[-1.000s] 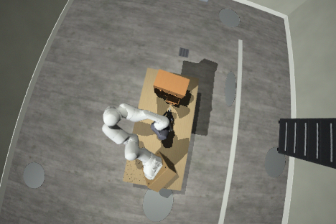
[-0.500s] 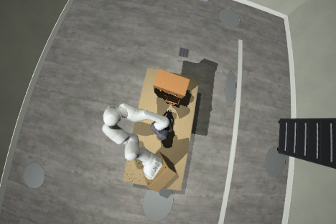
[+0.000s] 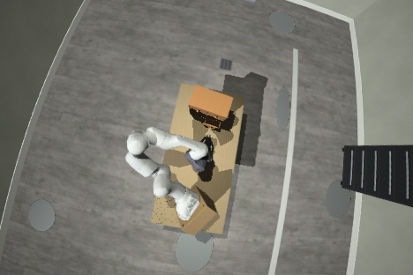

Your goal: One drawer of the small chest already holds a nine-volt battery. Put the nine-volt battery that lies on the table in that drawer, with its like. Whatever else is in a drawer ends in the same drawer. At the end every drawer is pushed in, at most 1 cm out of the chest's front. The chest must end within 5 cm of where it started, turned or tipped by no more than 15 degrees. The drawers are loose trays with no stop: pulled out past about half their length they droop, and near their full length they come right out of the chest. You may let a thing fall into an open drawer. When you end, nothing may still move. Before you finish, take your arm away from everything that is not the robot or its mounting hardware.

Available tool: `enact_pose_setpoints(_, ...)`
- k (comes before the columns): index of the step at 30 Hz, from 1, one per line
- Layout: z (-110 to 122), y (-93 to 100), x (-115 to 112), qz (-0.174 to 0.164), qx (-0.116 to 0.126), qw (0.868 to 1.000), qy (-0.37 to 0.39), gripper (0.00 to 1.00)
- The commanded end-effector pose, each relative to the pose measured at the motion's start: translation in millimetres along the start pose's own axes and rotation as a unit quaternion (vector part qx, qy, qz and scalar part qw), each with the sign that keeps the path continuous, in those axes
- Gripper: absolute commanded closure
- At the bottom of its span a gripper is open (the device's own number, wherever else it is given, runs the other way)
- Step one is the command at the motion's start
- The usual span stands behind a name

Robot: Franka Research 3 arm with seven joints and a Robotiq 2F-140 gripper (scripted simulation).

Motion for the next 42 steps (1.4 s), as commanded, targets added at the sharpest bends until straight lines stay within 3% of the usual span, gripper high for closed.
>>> enact_pose_setpoints(1, -0.8, -0.7, 0.3, 0.000, 0.001, 1.000, 0.003, 1.00)
enact_pose_setpoints(27, -0.9, -11.0, -10.0, 0.000, 0.001, 1.000, 0.003, 1.00)
enact_pose_setpoints(42, -1.2, -28.1, -27.1, 0.000, 0.001, 1.000, 0.003, 1.00)
Point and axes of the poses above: the point where the finger pads meet when closed, its own y axis back along the fingers, its own z axis across the jaws, x = y × z, the point moved 3 cm from there along y, back along the fingers, and after that the axes turned 1 degree about y, right-handed, at the moved point
